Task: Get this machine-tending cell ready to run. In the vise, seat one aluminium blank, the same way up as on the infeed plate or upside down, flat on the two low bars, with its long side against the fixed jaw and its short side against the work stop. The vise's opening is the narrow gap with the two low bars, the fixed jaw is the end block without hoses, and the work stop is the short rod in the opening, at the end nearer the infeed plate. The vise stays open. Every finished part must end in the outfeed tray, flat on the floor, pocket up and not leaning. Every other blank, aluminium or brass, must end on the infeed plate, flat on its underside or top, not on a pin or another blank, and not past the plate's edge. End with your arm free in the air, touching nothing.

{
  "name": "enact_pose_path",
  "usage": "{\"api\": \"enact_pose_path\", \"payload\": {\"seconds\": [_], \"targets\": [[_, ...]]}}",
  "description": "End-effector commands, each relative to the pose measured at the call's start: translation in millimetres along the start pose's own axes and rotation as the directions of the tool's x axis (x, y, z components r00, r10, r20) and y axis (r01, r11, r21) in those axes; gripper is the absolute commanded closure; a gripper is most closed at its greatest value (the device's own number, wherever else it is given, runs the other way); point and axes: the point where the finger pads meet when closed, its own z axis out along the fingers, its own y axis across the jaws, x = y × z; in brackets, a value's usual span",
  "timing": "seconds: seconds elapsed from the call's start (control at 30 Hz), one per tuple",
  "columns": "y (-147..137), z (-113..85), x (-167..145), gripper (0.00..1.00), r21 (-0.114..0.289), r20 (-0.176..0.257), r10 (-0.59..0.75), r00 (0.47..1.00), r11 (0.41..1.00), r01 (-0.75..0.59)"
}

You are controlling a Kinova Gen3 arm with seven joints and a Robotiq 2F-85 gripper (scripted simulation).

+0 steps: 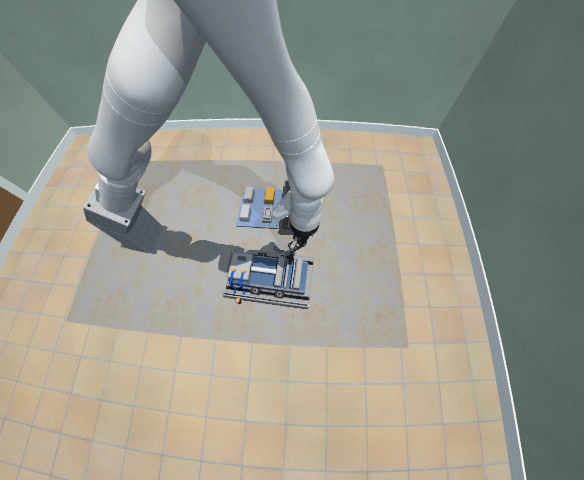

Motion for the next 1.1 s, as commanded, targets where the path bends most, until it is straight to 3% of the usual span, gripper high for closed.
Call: {"api": "enact_pose_path", "payload": {"seconds": [0.0,1.07], "targets": [[7.2,-0.9,6.8,1.0,-0.002,0.003,0.009,1.0,1.0,-0.009],[33.5,-1.1,70.4,1.0,-0.001,0.0,0.319,0.948,0.948,-0.319]]}}
